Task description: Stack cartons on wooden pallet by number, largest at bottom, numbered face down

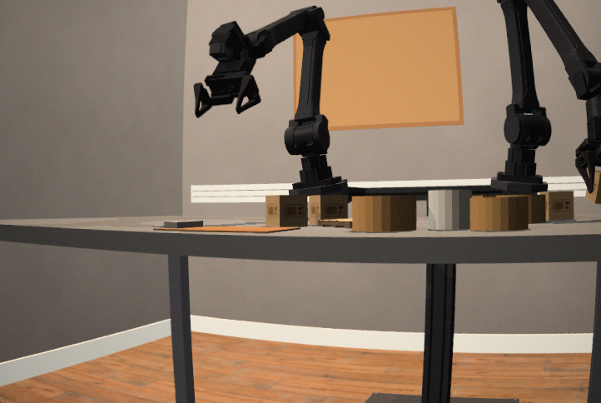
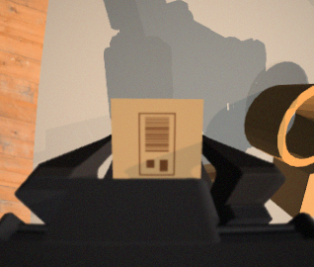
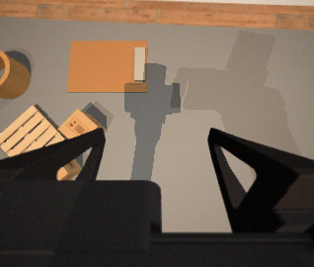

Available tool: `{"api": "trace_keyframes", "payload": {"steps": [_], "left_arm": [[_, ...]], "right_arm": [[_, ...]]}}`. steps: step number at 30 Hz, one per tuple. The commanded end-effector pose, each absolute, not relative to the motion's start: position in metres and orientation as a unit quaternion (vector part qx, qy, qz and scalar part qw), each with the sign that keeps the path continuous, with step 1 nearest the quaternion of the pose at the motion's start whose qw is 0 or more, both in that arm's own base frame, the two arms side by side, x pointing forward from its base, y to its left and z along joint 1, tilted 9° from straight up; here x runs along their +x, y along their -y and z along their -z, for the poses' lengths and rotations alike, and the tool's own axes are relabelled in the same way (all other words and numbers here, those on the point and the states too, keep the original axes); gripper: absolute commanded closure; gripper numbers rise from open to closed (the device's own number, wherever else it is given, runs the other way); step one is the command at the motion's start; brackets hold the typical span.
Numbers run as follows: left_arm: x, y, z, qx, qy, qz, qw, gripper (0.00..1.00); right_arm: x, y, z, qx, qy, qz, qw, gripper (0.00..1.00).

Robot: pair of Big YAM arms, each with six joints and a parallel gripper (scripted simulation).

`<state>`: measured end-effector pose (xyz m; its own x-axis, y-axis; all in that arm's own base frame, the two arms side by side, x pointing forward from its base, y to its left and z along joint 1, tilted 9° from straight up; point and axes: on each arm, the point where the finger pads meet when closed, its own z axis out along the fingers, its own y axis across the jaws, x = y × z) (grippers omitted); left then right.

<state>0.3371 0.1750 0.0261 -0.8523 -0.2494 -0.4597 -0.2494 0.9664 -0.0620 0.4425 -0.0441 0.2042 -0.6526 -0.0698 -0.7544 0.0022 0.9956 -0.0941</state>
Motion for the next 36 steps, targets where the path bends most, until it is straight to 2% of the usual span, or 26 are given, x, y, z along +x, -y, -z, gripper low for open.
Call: {"api": "trace_keyframes", "payload": {"steps": [1,10,36], "left_arm": [[0.345,-0.173,-0.041,-0.208,-0.932,-0.038,0.295,0.46],[0.333,-0.177,-0.049,-0.23,-0.91,-0.097,0.332,0.46],[0.332,-0.182,-0.007,-0.229,-0.916,-0.098,0.314,0.46]], "right_arm": [[0.457,0.048,-0.235,-0.021,-0.895,0.05,0.442,0.0],[0.457,0.048,-0.235,-0.021,-0.895,0.05,0.442,0.0],[0.457,0.048,-0.235,-0.021,-0.895,0.05,0.442,0.0]]}}
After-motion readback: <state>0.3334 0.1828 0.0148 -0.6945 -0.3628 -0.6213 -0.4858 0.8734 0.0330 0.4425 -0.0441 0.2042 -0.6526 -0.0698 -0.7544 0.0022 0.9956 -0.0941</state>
